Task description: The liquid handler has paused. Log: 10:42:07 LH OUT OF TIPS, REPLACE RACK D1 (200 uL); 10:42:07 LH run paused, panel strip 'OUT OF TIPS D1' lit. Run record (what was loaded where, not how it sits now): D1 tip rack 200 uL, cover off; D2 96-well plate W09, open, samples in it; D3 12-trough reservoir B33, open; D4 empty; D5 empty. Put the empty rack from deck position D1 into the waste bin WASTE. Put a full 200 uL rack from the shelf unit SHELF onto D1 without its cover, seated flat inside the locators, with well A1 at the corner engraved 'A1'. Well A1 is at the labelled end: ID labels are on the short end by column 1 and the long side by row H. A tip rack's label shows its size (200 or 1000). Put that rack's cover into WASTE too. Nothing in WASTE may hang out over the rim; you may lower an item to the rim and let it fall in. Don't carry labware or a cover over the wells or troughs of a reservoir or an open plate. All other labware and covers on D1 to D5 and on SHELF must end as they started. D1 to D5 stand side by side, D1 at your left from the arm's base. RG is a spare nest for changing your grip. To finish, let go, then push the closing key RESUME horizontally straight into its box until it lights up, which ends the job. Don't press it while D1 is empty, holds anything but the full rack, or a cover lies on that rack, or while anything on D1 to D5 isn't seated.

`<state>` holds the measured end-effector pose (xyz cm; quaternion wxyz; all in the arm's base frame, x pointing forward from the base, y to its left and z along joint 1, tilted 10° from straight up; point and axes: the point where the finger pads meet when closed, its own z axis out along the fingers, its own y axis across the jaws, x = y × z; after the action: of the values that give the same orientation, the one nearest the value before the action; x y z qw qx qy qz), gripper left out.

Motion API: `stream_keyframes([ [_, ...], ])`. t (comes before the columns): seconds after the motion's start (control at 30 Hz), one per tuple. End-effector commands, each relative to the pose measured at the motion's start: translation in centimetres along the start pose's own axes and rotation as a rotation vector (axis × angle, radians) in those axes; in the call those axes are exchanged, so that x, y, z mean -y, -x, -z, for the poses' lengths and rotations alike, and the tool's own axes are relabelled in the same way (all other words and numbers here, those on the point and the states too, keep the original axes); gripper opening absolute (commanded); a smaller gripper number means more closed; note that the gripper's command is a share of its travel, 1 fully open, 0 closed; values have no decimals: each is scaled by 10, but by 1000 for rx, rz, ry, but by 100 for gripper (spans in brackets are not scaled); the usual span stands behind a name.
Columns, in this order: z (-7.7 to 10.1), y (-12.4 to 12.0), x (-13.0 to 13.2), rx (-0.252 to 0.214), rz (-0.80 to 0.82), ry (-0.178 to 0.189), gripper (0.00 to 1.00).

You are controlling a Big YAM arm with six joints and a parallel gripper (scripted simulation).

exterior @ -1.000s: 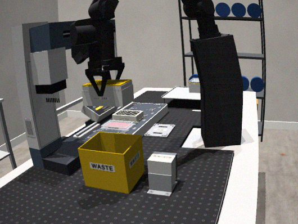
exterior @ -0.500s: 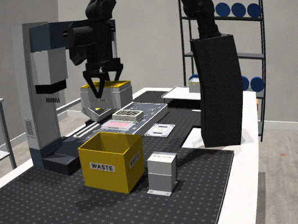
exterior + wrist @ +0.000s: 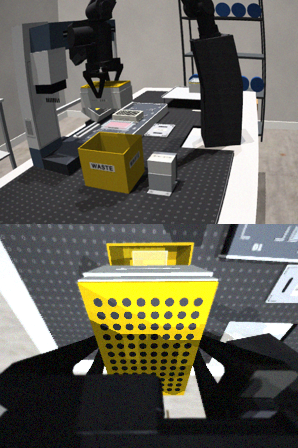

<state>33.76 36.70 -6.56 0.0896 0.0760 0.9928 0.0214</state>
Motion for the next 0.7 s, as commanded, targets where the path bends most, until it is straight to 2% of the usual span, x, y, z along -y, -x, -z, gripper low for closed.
stream_keyframes([
  [0.0,-9,-2,3,-9,-13,-23,0],
  [0.47,-9,-2,3,-9,-13,-23,0],
  [0.5,-4,17,-7,4,2,-1,0],
  [0.67,-5,17,-5,2,2,-5,0],
])
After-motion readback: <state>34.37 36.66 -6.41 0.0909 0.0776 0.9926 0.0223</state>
